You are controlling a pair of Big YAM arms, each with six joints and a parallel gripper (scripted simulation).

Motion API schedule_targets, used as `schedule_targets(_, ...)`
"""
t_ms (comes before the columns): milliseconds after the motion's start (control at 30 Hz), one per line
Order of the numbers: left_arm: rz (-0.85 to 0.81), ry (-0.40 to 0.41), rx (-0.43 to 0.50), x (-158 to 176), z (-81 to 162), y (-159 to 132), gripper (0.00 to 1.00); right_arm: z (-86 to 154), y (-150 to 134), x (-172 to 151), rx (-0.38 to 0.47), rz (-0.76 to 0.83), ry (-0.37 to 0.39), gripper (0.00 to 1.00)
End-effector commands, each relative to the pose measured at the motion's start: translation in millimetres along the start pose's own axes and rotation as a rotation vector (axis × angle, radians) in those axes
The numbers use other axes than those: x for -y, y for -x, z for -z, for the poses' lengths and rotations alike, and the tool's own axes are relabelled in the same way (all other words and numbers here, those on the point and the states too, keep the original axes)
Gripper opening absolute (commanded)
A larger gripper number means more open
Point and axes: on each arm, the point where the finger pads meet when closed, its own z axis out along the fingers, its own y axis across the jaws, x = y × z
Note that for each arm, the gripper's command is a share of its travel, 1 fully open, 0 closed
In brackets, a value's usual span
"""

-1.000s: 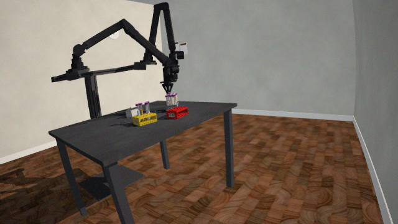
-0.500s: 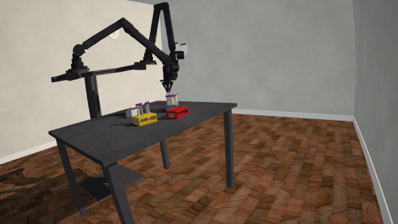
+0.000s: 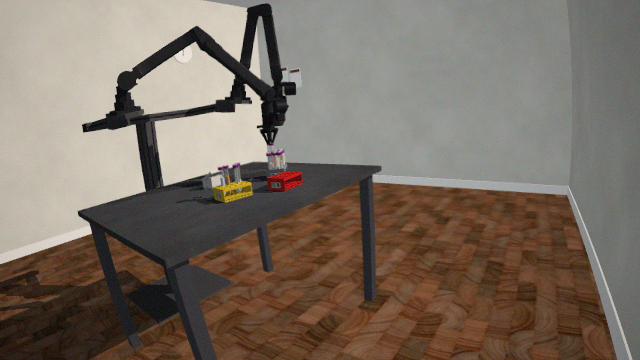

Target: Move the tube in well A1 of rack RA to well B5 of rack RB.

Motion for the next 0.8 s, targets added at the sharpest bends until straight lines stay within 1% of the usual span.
schedule_targets(0,0.000,-0.006,0.002,2.6,0.7,0.7,0.30,40.5,2.2,-23.3,0.012,-0.013,0.055,0.00)
schedule_targets(67,0.000,-0.006,0.002,2.6,0.7,0.7,0.30,42.3,5.0,-23.2,0.012,-0.017,0.056,0.00)
schedule_targets(167,0.000,-0.006,0.002,2.6,0.7,0.7,0.30,39.3,2.0,-14.4,0.008,-0.013,0.037,0.00)
schedule_targets(267,0.000,-0.006,0.002,2.6,0.7,0.7,0.30,47.5,2.3,-21.3,0.011,-0.013,0.051,0.00)
schedule_targets(333,0.000,-0.006,0.002,2.6,0.7,0.7,0.30,47.5,2.3,-21.3,0.011,-0.013,0.051,0.00)
schedule_targets(400,0.000,-0.006,0.002,2.6,0.7,0.7,0.30,44.3,-2.3,-13.7,0.008,-0.007,0.035,0.00)
schedule_targets(467,0.000,-0.006,0.002,2.6,0.7,0.7,0.30,47.0,-2.8,-14.6,0.009,-0.007,0.038,0.00)
schedule_targets(500,0.000,-0.006,0.002,2.6,0.7,0.7,0.30,53.7,0.0,-22.6,0.012,-0.010,0.055,0.00)
schedule_targets(633,0.000,-0.006,0.002,2.6,0.7,0.7,0.30,51.0,2.0,-13.2,0.008,-0.014,0.036,0.00)
schedule_targets(767,0.000,-0.006,0.002,2.6,0.7,0.7,0.30,60.0,2.4,-19.9,0.011,-0.013,0.050,0.00)
